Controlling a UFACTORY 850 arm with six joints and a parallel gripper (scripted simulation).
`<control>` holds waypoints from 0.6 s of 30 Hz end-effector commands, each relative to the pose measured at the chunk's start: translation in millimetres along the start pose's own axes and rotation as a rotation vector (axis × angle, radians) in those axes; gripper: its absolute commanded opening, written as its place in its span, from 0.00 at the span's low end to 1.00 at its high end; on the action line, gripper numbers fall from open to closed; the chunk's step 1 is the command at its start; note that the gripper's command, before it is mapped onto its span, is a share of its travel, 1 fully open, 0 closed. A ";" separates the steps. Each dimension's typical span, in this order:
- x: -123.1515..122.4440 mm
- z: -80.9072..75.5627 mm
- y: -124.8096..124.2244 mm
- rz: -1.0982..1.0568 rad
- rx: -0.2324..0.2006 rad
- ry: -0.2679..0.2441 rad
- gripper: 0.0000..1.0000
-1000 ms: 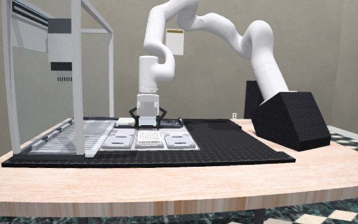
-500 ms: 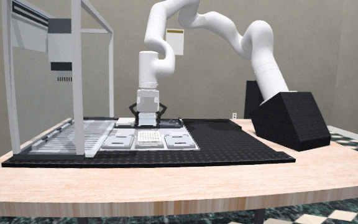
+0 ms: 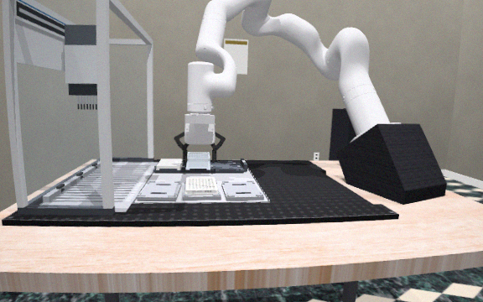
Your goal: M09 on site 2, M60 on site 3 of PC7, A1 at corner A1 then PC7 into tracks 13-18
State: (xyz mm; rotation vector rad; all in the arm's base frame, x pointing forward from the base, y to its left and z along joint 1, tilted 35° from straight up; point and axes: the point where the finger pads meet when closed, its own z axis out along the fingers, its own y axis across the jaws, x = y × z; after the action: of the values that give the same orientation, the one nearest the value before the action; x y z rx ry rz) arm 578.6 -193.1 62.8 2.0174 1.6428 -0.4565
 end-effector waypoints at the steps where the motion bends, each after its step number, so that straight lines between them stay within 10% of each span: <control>1: 0.0 -5.9 1.0 0.001 -0.002 0.000 1.00; 18: 0.0 -30.9 1.0 0.001 -0.002 0.000 1.00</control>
State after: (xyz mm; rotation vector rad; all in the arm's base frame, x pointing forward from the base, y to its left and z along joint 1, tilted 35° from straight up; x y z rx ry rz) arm 577.3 -178.1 84.5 2.0173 1.6428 -0.4564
